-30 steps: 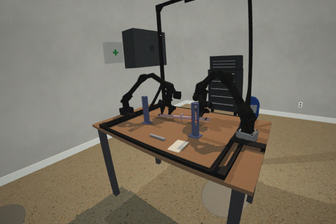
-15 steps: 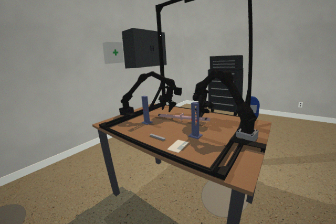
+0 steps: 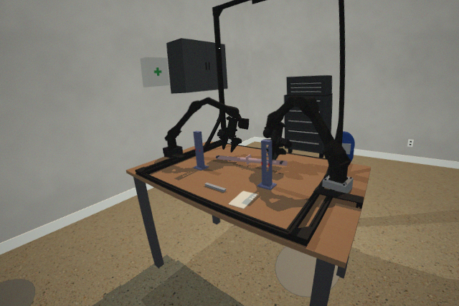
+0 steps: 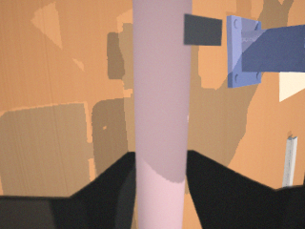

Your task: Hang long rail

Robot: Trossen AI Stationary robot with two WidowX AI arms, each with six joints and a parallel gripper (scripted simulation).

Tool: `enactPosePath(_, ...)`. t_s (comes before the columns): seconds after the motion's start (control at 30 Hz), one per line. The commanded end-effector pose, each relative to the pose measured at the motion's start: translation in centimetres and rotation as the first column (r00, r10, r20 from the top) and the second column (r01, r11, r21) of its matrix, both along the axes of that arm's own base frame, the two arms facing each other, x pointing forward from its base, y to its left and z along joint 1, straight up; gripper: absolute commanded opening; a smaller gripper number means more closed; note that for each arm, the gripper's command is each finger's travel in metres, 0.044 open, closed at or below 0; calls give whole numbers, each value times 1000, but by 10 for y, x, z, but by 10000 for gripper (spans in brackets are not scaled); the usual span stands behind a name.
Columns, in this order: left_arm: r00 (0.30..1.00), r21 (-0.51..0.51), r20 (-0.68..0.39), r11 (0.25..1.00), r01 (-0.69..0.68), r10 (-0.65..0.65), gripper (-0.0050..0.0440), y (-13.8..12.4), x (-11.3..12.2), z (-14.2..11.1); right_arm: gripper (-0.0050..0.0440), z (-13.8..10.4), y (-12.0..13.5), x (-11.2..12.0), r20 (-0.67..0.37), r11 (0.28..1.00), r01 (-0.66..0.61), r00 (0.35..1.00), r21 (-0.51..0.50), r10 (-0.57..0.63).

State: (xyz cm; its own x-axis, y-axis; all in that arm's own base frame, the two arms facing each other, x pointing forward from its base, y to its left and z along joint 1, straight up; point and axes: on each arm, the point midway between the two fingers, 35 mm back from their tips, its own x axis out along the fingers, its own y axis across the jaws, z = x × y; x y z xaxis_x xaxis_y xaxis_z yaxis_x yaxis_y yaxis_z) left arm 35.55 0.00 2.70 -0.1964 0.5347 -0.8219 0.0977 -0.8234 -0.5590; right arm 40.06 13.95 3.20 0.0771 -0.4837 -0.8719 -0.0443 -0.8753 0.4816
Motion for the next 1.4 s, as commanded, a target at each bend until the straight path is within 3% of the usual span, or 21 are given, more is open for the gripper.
enactPosePath(0.0, 1000, 7, 3, 1000, 0, 0, 0, 1, 1, 1, 296, -12, -1, 3, 1, 999, 4, 1000, -52, -4)
enactPosePath(0.03, 1000, 7, 3, 1000, 0, 0, 0, 1, 1, 1, 272, -15, -1, 4, 2, 998, 4, 1000, -67, -4)
enactPosePath(0.1, 1000, 7, 3, 1000, 0, 0, 0, 1, 1, 1, 272, -15, -1, 4, 2, 998, 4, 1000, -67, -4)
enactPosePath(0.27, 1000, 7, 3, 1000, 0, 0, 0, 1, 1, 1, 160, -23, -3, 5, 4, 995, 3, 1000, -105, -3)
enactPosePath(0.73, 1000, 7, 3, 1000, 0, 0, 0, 1, 1, 1, 160, -23, -3, 5, 4, 995, 3, 1000, -105, -3)
enactPosePath(1.37, 1000, 7, 3, 1000, 0, 0, 0, 1, 1, 1, 160, -45, -19, 5, 4, 994, 3, 1000, -105, -3)
